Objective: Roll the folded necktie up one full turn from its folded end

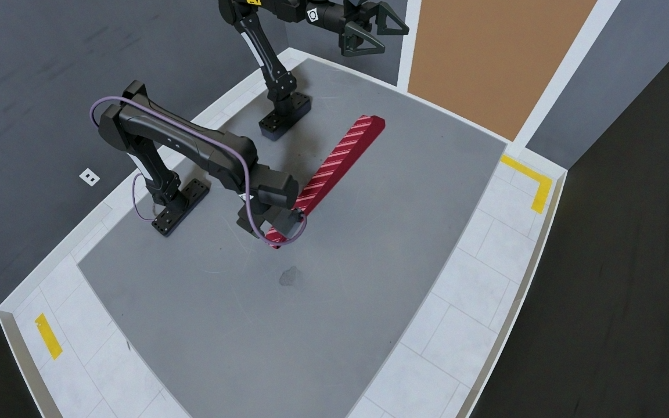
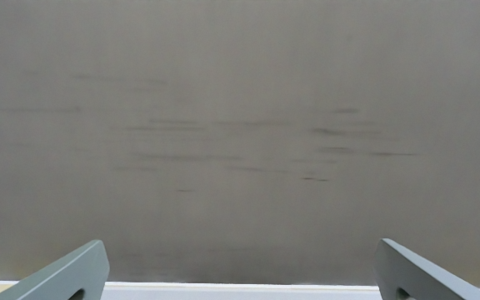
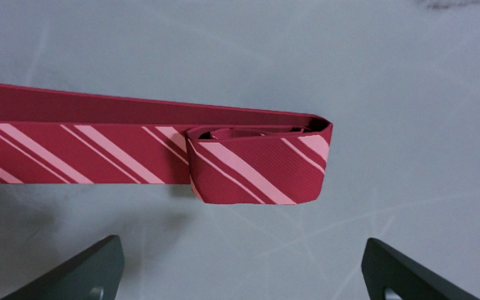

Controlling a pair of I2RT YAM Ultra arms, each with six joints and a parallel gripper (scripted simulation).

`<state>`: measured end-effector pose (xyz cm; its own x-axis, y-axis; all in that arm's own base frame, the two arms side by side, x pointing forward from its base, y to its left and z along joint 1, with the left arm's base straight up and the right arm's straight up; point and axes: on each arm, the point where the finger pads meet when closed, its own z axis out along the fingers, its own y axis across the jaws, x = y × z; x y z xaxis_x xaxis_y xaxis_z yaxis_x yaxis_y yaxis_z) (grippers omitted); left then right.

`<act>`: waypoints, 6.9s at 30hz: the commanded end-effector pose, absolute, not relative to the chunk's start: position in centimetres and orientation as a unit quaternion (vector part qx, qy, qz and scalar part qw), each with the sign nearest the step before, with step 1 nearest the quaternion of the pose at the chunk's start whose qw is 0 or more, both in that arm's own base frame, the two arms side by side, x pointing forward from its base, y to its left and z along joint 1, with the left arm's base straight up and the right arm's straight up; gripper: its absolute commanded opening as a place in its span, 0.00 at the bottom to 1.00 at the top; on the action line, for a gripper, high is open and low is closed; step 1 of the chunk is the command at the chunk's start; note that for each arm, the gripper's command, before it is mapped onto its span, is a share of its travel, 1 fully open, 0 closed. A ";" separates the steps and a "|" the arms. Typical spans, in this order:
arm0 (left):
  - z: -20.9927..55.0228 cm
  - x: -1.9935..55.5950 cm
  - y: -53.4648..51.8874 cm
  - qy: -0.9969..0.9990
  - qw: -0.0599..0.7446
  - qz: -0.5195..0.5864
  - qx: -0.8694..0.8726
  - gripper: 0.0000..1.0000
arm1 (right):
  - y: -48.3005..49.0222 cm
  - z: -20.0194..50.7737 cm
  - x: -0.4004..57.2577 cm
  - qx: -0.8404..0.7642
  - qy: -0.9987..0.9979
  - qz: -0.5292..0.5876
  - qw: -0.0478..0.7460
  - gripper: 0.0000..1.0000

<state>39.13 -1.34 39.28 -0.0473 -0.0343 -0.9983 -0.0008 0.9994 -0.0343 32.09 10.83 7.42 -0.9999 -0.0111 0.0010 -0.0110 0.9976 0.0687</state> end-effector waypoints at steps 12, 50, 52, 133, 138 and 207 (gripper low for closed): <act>41.4 39.0 -1.4 0.707 0.707 -0.020 -0.013 1.00 | 10.8 8.7 32.5 0.022 -0.999 -0.041 -0.014 0.88; 41.4 39.0 -1.4 0.707 0.707 -0.020 -0.013 1.00 | 10.4 7.2 32.5 0.351 -0.936 -0.019 -0.013 0.66; 41.4 39.0 -1.4 0.707 0.707 -0.020 -0.013 1.00 | 10.4 7.1 32.5 0.375 -0.927 -0.017 -0.013 0.65; 41.4 39.0 -1.4 0.707 0.707 -0.020 -0.013 1.00 | 10.5 4.8 32.0 0.717 -0.697 0.003 -0.004 0.38; 41.4 39.0 -1.4 0.707 0.707 -0.020 -0.013 1.00 | 10.8 4.7 32.0 0.717 -0.697 -0.001 -0.001 0.38; 41.4 39.0 -1.4 0.707 0.707 -0.020 -0.013 1.00 | 10.8 1.2 32.2 0.713 -0.701 -0.005 -0.007 0.38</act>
<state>39.13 -1.34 39.28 -0.0472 -0.0343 -0.9983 -0.0008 0.9994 -0.0343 32.08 10.55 1.63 0.0222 -0.9998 0.0009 -0.9998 -0.0222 0.0010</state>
